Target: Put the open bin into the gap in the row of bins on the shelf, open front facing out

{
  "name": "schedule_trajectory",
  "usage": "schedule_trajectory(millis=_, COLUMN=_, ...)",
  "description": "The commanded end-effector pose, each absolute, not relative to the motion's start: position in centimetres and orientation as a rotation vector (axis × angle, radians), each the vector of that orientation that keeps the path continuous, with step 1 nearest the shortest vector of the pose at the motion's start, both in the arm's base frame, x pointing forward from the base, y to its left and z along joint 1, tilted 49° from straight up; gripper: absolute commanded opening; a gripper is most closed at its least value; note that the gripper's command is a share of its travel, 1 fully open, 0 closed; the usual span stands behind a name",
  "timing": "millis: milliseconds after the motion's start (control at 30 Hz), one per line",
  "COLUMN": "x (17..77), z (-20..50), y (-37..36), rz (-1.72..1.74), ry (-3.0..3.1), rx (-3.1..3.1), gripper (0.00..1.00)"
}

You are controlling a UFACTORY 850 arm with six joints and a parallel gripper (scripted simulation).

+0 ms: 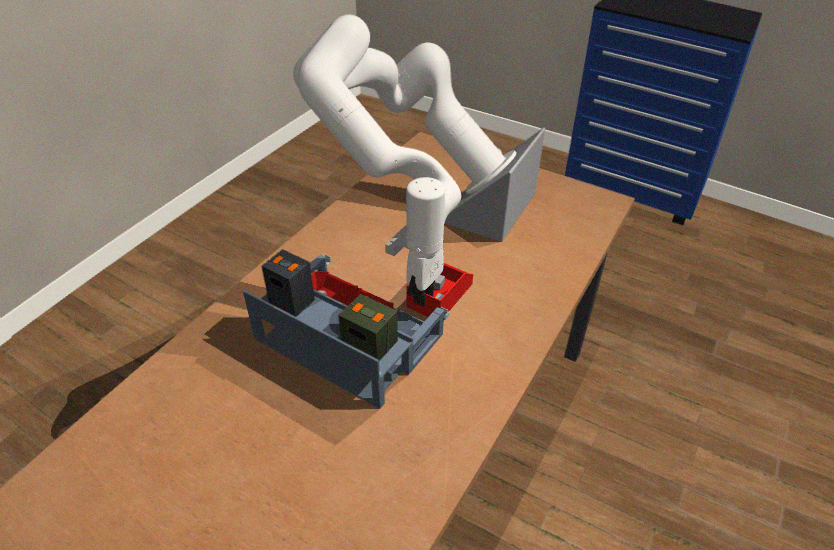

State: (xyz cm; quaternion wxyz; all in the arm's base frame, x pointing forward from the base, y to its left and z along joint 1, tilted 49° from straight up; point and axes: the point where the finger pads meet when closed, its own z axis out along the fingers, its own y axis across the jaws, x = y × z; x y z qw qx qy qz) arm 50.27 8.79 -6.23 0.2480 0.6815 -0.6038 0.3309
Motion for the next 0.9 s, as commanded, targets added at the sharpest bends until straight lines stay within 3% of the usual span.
schedule_trajectory(millis=0, x=50.33, z=-6.24, y=8.81, rz=0.903, ry=-1.646, rx=1.858, gripper=0.34)
schedule_trajectory(millis=333, x=50.33, z=-6.24, y=8.81, rz=0.903, ry=-1.646, rx=1.858, gripper=0.34)
schedule_trajectory(millis=367, x=50.33, z=-6.24, y=8.82, rz=0.903, ry=-1.646, rx=1.858, gripper=0.0)
schedule_trajectory(millis=867, x=50.33, z=-6.24, y=8.82, rz=0.903, ry=-1.646, rx=1.858, gripper=0.0)
